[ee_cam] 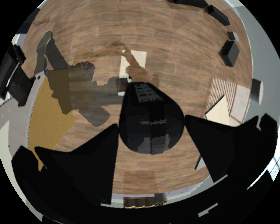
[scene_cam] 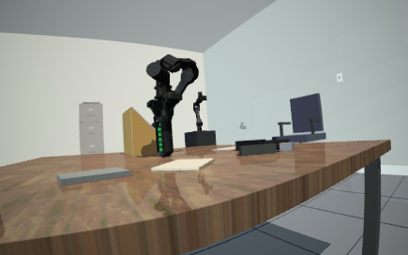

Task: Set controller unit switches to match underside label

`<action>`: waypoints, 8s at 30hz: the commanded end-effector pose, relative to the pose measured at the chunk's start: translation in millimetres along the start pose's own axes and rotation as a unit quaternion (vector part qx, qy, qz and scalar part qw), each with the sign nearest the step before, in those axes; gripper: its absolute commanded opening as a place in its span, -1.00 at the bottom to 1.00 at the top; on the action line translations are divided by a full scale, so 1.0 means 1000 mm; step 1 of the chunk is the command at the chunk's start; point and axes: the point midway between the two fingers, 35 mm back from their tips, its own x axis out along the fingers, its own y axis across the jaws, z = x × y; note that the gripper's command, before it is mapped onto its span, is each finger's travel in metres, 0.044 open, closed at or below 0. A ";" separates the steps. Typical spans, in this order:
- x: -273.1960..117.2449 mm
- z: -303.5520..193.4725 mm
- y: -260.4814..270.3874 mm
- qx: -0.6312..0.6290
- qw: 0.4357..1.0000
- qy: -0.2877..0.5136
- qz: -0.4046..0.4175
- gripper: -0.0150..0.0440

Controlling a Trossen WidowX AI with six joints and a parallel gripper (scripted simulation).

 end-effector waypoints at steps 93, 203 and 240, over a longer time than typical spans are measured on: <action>0.020 0.079 0.001 0.005 1.000 -0.010 0.001 0.65; 0.075 0.143 0.000 0.005 1.000 -0.013 0.001 0.65; 0.101 0.155 0.000 0.005 1.000 -0.014 0.000 0.65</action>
